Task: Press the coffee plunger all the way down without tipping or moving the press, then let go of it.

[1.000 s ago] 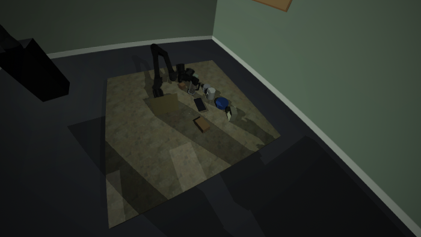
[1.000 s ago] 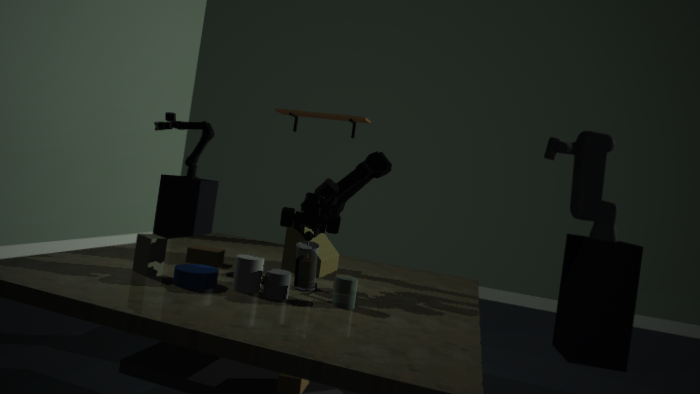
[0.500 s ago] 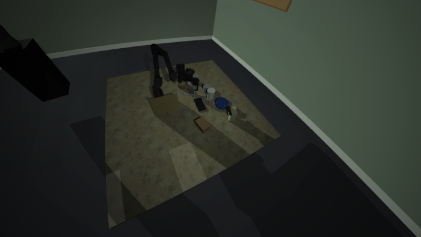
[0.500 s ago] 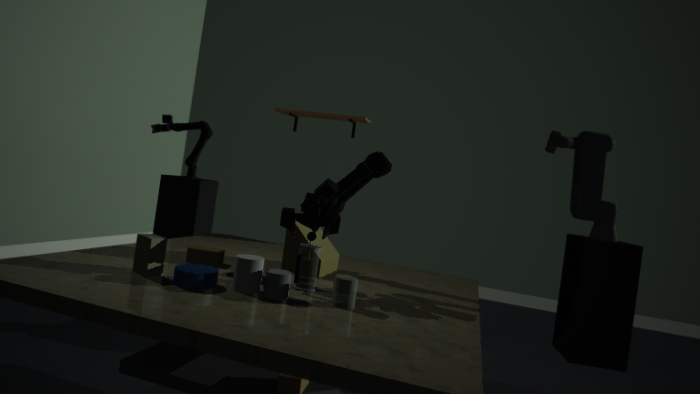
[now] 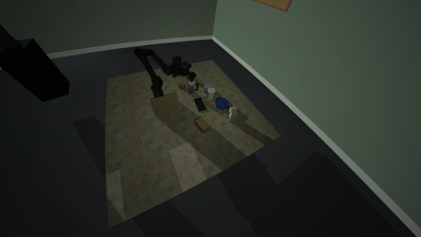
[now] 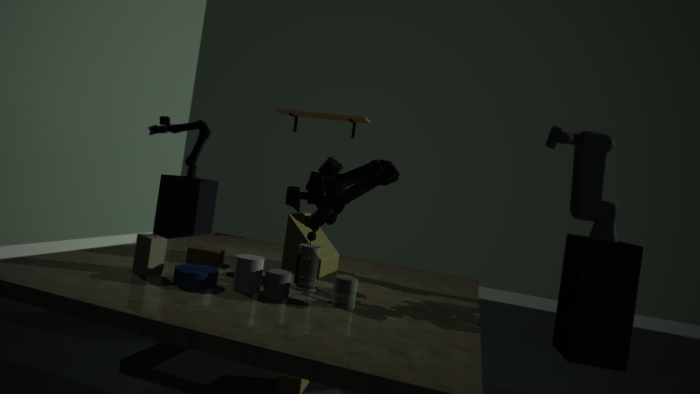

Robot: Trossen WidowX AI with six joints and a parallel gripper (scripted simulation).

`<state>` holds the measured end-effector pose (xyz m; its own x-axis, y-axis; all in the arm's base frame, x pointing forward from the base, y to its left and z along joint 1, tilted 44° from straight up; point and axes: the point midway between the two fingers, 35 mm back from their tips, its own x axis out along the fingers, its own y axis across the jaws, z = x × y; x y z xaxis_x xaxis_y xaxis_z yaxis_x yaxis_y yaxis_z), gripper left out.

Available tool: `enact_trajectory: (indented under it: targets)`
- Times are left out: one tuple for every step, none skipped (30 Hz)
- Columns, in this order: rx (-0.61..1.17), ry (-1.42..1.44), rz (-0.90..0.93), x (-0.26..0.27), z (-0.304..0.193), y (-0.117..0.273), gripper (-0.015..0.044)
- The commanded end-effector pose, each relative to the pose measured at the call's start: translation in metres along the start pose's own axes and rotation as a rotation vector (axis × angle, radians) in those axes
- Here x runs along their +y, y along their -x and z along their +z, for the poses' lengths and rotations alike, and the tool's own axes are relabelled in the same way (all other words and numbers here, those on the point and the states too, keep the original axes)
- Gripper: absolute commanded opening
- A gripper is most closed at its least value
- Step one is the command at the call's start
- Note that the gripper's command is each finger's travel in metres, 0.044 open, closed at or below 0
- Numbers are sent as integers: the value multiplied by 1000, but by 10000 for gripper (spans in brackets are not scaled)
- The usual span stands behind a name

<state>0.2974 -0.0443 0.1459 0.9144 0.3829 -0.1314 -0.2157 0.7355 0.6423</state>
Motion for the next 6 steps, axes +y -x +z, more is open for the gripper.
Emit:
enact_trajectory:
  targets:
    - [0, 6, 9, 5, 5, 9, 440]
    - [0, 6, 9, 5, 5, 9, 440]
    - [0, 6, 9, 5, 5, 9, 440]
    - [0, 6, 9, 5, 5, 9, 440]
    - [0, 6, 9, 5, 5, 9, 440]
    - [0, 6, 9, 5, 5, 9, 440]
